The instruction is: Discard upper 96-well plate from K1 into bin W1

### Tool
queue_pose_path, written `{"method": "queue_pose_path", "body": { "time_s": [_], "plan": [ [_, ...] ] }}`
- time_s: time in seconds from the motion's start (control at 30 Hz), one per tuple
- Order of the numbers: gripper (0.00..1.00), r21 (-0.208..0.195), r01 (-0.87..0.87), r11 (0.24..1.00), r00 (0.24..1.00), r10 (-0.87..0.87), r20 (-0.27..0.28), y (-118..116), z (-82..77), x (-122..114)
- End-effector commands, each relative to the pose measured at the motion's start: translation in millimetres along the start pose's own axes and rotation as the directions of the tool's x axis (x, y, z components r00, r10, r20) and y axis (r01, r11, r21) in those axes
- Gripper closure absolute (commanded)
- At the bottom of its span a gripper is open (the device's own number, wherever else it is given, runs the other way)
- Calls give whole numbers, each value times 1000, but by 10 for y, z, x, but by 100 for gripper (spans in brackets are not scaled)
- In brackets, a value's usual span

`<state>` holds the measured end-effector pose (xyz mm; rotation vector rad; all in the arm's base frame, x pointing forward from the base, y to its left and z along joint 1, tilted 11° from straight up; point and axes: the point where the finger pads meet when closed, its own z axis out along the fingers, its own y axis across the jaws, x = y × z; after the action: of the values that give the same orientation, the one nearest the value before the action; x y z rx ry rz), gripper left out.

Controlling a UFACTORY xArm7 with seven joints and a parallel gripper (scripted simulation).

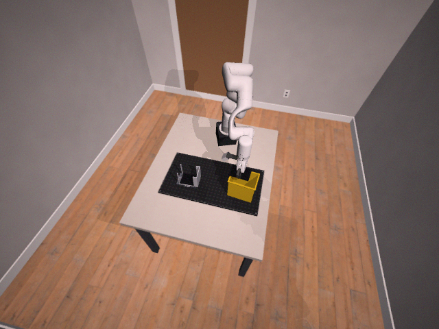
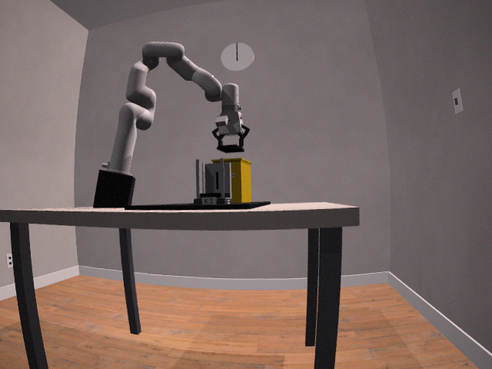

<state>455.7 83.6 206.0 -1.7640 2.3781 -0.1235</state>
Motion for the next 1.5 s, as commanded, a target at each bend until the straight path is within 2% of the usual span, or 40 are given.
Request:
{"method": "queue_pose_path", "body": {
  "time_s": [0.0,0.17,1.47],
  "plan": [
    [100,3,0,1000,1000,0,0,-1,-6,-129],
    [100,3,0,1000,1000,0,0,20,2,-301],
    [100,3,0,1000,1000,0,0,19,35,-301]
  ]
}}
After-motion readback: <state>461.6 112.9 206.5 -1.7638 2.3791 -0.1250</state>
